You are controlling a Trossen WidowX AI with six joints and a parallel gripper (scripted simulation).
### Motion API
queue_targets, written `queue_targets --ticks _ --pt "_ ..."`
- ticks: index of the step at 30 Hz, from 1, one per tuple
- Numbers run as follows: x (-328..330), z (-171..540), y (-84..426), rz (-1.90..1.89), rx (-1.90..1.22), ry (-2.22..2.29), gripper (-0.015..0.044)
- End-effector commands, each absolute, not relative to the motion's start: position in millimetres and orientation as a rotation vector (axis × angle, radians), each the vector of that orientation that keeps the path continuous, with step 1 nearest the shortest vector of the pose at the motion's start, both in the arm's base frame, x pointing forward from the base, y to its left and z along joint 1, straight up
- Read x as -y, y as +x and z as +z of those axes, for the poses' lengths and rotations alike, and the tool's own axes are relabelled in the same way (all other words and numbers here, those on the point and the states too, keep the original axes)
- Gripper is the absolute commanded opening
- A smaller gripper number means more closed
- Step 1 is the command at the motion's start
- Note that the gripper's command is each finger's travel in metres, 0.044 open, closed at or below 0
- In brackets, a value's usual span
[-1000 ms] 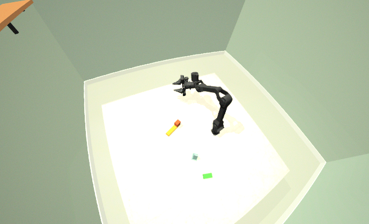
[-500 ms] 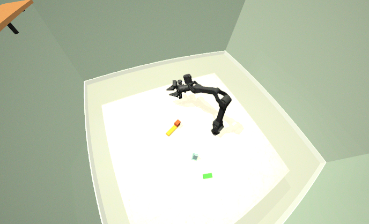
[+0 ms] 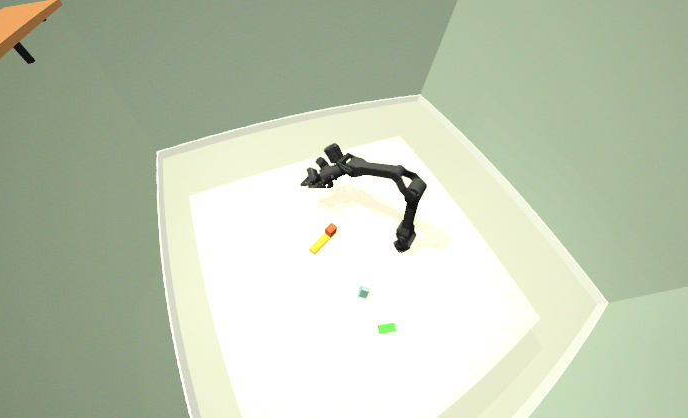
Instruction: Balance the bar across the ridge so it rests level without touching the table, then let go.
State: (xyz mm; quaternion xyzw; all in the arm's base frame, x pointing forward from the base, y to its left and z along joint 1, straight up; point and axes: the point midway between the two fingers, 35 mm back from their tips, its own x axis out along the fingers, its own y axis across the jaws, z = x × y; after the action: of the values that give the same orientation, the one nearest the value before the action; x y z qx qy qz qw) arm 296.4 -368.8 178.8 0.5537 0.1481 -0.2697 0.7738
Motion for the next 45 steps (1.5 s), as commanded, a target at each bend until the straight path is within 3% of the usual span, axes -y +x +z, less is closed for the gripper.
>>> queue_targets --ticks 1,22,45 --pt "356.9 172.4 308.9 -0.576 -0.423 1.101 0.0315" --pt "275.8 153.5 346.1 -0.366 -0.955 0.528 0.0315" --pt "180.7 158.8 337.8 0.171 -1.447 -0.197 0.0315"
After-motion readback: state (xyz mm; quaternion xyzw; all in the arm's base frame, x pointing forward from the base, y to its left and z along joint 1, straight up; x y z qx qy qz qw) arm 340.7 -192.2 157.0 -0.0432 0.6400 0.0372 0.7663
